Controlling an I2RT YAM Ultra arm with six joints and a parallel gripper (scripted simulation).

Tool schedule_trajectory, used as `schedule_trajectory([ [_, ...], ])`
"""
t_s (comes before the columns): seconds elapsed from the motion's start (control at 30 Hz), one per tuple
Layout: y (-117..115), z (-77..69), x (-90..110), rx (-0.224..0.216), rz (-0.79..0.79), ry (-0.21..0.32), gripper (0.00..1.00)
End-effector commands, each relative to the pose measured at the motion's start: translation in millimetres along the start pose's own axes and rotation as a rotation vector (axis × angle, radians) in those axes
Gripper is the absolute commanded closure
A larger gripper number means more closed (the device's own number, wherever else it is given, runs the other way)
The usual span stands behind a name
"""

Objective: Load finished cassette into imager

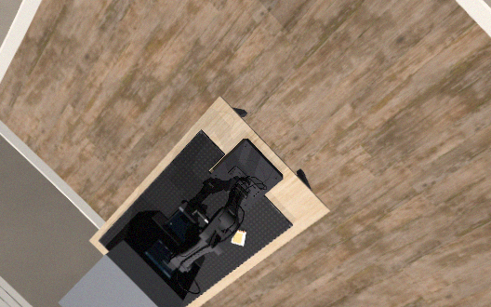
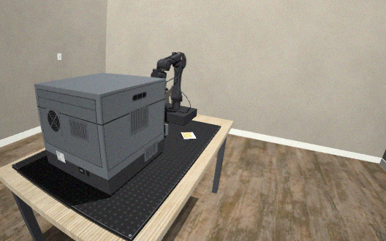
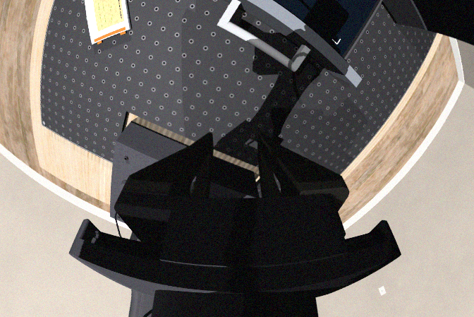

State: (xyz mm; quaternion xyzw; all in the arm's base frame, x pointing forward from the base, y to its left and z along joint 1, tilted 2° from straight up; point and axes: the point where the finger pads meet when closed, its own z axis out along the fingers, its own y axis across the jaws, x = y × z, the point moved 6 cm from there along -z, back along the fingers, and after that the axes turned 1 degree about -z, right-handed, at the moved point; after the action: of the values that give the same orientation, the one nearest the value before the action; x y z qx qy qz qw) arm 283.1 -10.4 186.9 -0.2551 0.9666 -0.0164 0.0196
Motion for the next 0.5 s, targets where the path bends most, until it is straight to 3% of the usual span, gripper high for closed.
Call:
schedule_trajectory([
  [0.0,-3.6,-7.6,-1.6,-0.026,0.194,0.011,0.65],
  [0.27,-6.5,-7.4,-2.7,-0.062,0.458,0.045,0.65],
  [0.47,-6.9,-8.4,-2.9,-0.073,0.543,0.053,0.65],
])
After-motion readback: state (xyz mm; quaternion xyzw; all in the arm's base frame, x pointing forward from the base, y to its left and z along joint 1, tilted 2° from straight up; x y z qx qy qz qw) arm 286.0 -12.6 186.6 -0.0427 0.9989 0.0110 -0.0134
